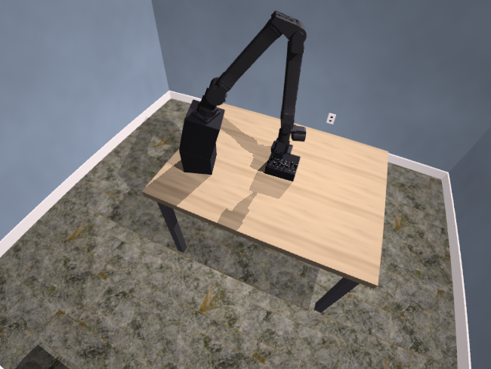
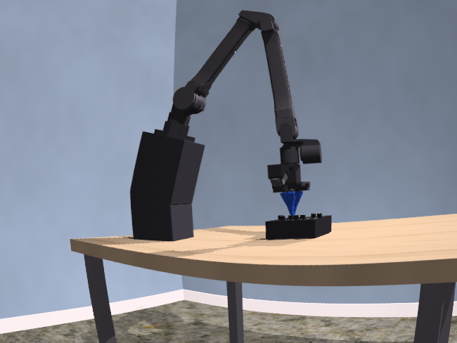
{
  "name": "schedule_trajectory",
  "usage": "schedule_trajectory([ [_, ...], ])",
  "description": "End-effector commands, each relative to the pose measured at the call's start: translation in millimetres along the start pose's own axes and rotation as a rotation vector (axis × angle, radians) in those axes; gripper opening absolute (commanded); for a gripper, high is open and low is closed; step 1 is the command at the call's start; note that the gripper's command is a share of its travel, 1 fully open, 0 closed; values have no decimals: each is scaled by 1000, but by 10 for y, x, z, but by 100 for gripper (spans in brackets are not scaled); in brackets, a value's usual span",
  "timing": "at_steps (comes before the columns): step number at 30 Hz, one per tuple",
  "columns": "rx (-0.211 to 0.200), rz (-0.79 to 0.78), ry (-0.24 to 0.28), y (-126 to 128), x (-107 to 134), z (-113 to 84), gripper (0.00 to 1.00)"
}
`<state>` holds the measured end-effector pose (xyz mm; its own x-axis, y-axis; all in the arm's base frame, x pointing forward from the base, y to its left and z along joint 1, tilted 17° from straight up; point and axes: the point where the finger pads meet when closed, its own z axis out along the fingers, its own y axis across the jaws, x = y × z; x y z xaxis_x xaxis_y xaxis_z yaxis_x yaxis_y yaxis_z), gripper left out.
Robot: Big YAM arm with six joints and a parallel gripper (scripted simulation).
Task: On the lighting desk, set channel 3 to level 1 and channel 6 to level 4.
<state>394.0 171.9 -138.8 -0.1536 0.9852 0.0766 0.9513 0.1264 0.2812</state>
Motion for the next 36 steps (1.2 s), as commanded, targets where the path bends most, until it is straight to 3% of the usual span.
schedule_trajectory([
  [1, 9, 5, -14, -47, -141, 41, 0],
  [36, 10, 5, -17, -51, -203, 40, 0],
])
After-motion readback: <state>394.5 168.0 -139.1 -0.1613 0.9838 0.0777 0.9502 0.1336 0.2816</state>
